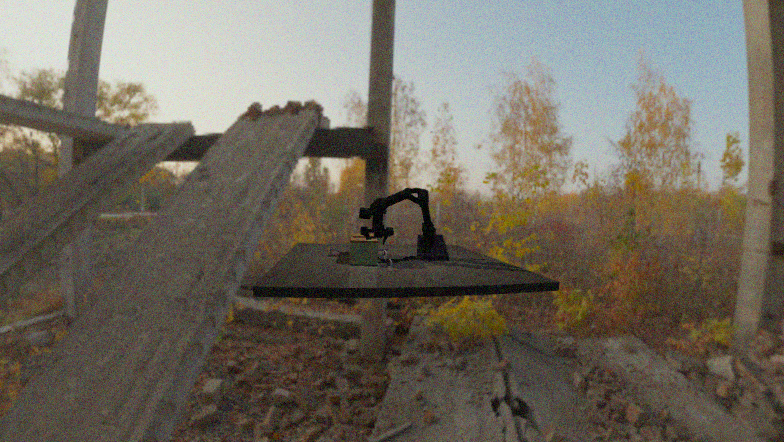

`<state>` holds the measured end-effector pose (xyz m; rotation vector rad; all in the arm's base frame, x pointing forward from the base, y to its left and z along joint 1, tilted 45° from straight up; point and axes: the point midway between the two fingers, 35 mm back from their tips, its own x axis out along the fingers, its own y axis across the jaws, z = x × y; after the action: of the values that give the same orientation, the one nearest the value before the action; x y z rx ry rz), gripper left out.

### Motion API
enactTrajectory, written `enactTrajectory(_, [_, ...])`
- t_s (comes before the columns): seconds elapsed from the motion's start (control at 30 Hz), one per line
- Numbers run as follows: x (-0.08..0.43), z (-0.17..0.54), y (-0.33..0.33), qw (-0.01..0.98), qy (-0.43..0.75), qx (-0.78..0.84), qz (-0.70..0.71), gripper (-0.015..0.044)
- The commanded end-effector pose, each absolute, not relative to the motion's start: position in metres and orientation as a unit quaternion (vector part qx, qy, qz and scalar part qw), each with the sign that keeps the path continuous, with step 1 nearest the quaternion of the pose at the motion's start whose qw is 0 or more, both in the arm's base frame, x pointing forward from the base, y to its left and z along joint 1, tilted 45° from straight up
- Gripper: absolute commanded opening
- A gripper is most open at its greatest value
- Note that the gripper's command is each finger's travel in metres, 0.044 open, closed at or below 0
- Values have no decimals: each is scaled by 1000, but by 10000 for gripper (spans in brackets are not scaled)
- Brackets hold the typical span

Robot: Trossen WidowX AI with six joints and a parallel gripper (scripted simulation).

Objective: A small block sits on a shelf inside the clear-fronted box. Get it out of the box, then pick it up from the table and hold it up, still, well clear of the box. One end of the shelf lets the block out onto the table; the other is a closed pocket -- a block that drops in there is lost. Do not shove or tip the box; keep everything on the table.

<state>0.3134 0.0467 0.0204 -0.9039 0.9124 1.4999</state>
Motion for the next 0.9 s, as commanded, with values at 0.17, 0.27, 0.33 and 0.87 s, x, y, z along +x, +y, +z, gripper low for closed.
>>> enactTrajectory(0.17, [313,15,41,553,385,-380,634,400])
enactTrajectory(0.27, [313,13,39,553,385,-380,634,400])
enactTrajectory(0.33, [313,12,38,553,385,-380,634,400])
enactTrajectory(0.87, [314,0,26,552,385,-380,634,400])
